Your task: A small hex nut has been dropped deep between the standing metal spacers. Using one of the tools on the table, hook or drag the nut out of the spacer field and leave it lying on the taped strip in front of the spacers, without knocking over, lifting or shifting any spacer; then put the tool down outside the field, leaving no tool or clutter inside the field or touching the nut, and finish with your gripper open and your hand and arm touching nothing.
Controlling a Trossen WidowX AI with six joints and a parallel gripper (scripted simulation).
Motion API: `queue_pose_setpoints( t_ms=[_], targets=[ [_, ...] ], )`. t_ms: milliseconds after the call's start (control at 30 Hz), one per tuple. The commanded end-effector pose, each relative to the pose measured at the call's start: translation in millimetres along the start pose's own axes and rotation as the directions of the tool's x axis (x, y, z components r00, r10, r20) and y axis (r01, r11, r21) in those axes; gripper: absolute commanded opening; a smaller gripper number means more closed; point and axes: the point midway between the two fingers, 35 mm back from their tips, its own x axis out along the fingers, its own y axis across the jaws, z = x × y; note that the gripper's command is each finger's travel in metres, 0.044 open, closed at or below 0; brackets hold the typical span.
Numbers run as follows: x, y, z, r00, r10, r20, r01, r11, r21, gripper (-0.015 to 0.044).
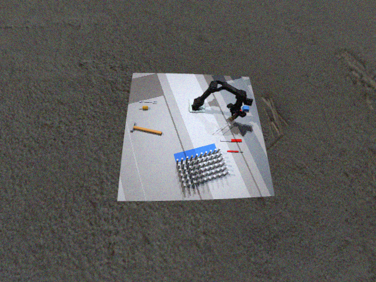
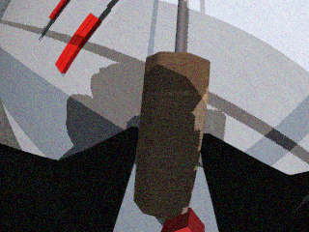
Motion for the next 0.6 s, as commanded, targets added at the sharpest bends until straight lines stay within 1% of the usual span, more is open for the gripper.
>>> queue_pose_setpoints(
  t_ms=[0,567],
  targets=[
    [5,-1,0,1.0,0.001,0.008,-0.001,1.0,-0.002,0.0],
    [16,-6,-2,1.0,0.001,0.008,-0.001,1.0,-0.002,0.0]
  ],
)
